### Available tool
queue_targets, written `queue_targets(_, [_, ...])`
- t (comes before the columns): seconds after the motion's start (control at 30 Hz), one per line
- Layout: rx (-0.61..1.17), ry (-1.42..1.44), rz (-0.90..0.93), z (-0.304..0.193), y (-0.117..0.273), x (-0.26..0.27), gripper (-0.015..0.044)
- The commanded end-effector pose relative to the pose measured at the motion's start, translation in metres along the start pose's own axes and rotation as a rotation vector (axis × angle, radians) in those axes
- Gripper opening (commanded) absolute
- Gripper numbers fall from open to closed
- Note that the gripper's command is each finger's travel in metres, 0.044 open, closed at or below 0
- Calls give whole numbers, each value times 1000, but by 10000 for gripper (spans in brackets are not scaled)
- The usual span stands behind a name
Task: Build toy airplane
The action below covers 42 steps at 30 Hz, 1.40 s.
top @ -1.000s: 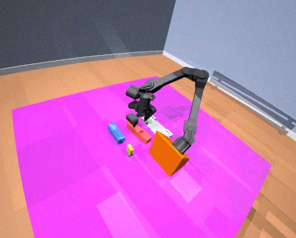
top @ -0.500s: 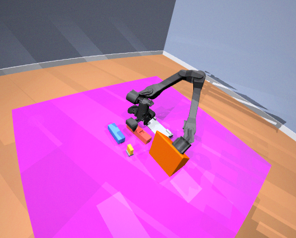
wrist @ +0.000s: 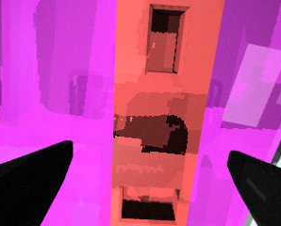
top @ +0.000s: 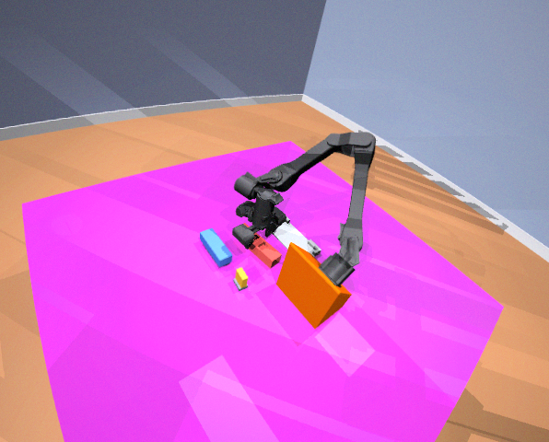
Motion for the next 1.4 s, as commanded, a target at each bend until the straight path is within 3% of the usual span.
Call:
queue_targets(0.0, [5,6,-6,-2,-8,-1,440])
queue_targets(0.37, [5,6,-8,-3,-23,-2,440])
queue_targets(0.67, [5,6,-8,-3,-23,-2,204])
queue_targets(0.93, [5,6,-8,-3,-23,-2,150])
queue_targets(1.13, [5,7,-4,-1,-14,0,0])
queue_targets(1.37, [4,7,3,3,6,2,0])
Point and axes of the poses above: the point midway between the two fingers, 35 mm back from their tips, its own y axis back along the fingers, its own x axis across the jaws, z = x × y, the point moved 6 cm from there along y, back along the fingers, and after that the axes turned 15 degrees about -y, right-handed, at the moved point
